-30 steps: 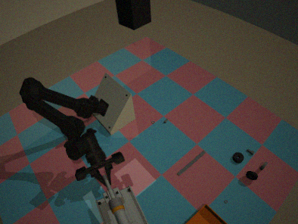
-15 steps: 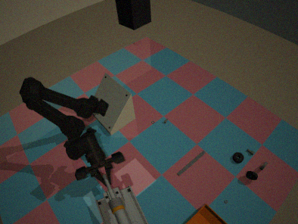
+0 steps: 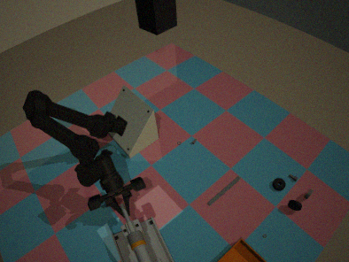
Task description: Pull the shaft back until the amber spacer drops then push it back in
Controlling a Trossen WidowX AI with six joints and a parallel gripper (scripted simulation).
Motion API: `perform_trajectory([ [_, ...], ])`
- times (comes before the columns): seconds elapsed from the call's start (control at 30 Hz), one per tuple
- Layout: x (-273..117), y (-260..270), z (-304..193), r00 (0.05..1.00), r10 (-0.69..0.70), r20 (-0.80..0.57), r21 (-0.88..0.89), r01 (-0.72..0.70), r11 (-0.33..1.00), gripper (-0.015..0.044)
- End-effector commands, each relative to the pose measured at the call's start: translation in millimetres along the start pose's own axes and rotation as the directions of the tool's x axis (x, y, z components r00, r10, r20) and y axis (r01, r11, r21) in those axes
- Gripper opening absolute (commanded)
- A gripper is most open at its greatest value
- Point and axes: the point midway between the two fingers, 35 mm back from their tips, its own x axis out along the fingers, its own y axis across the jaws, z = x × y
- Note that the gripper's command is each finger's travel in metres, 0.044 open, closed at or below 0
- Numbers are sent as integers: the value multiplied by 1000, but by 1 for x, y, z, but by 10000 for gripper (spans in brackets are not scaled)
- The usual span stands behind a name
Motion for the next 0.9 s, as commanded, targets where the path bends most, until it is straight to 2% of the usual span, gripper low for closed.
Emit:
perform_trajectory([
  [0.0,0,0,1,1000,0,0,0,0,1000,0],
  [0.87,-2,0,2,1000,0,0,0,0,1000,0],
])
